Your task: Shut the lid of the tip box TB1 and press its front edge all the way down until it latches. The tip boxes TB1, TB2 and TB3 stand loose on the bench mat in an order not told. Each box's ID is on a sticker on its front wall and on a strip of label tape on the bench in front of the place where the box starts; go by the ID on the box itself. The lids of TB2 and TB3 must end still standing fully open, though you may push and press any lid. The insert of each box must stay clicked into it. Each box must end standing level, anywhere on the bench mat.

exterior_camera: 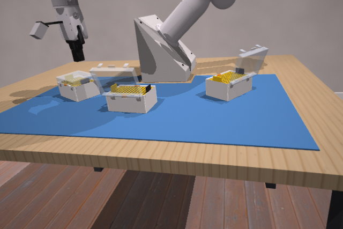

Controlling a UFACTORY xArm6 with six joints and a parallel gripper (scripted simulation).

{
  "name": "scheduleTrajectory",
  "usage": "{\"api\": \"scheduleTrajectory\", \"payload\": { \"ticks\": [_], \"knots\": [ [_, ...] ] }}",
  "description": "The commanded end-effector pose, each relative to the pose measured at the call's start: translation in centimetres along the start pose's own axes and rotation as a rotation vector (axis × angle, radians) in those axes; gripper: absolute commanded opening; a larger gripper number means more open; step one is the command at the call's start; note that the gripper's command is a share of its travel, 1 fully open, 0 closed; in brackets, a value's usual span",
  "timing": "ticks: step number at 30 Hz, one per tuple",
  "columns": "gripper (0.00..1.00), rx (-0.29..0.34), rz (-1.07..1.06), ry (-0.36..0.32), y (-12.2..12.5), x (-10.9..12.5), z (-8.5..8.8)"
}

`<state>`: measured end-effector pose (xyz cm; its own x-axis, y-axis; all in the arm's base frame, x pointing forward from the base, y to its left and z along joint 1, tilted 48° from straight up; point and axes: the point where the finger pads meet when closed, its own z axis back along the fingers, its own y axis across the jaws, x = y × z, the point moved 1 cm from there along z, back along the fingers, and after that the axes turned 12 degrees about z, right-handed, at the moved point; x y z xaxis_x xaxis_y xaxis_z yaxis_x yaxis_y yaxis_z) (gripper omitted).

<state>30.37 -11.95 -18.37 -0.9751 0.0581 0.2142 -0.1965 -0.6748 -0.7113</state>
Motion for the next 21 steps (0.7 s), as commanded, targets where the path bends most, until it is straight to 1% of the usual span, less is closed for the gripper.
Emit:
{"api": "scheduleTrajectory", "payload": {
  "ticks": [1, 15, 21],
  "knots": [
    [0.0, 0.003, 0.001, 0.005, -0.1, 0.6, -0.6],
    [0.0, 0.003, 0.001, 0.005, -0.1, 0.6, -0.6],
    [0.0, 0.003, 0.001, 0.004, -0.1, 0.6, -1.6]
  ]
}}
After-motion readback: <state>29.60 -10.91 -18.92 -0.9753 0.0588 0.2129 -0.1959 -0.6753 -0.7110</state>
